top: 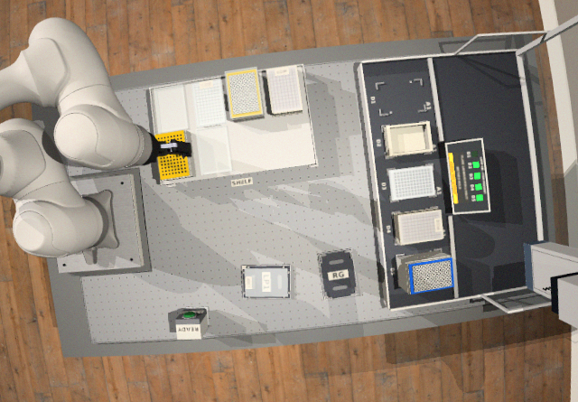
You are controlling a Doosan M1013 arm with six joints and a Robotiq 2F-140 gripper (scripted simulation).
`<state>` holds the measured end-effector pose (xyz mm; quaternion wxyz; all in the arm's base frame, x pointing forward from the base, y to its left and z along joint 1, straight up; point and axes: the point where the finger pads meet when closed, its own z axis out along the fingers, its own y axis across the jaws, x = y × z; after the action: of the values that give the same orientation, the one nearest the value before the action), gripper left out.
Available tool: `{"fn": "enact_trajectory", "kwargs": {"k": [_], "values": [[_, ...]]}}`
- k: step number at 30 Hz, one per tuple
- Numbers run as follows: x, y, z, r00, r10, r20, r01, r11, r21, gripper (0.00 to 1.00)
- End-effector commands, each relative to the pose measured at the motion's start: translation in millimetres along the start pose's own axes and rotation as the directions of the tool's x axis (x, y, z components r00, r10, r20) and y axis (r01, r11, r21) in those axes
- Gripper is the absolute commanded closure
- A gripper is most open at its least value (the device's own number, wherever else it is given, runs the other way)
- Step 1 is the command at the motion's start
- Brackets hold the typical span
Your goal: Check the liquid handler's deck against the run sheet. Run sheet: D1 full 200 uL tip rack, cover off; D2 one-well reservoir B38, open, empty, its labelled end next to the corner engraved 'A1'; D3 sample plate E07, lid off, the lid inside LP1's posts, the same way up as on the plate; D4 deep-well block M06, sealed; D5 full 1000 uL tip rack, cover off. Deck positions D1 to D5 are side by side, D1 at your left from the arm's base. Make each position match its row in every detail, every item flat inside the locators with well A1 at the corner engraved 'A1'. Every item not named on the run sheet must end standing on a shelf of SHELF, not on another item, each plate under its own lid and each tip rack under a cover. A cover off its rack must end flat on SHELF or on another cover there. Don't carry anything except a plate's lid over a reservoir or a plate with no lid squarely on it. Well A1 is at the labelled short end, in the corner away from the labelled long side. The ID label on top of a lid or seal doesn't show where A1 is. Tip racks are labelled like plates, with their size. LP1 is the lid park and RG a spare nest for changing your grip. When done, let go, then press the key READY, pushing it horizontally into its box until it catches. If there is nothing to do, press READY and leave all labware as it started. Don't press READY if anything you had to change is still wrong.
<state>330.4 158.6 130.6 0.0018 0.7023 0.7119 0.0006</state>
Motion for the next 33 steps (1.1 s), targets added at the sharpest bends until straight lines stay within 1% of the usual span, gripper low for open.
{"fn": "enact_trajectory", "kwargs": {"k": [1,15,17,33], "values": [[0,0,-2.2,1.000,0.000,-0.001,0.000,1.000,0.000,0.34],[0,0,-25.5,1.000,0.000,-0.001,0.000,1.000,0.000,0.34],[0,0,-25.5,1.000,0.000,-0.001,0.000,1.000,0.000,0.34],[0,0,-50.5,1.000,0.000,-0.001,0.000,1.000,0.000,0.34]]}}
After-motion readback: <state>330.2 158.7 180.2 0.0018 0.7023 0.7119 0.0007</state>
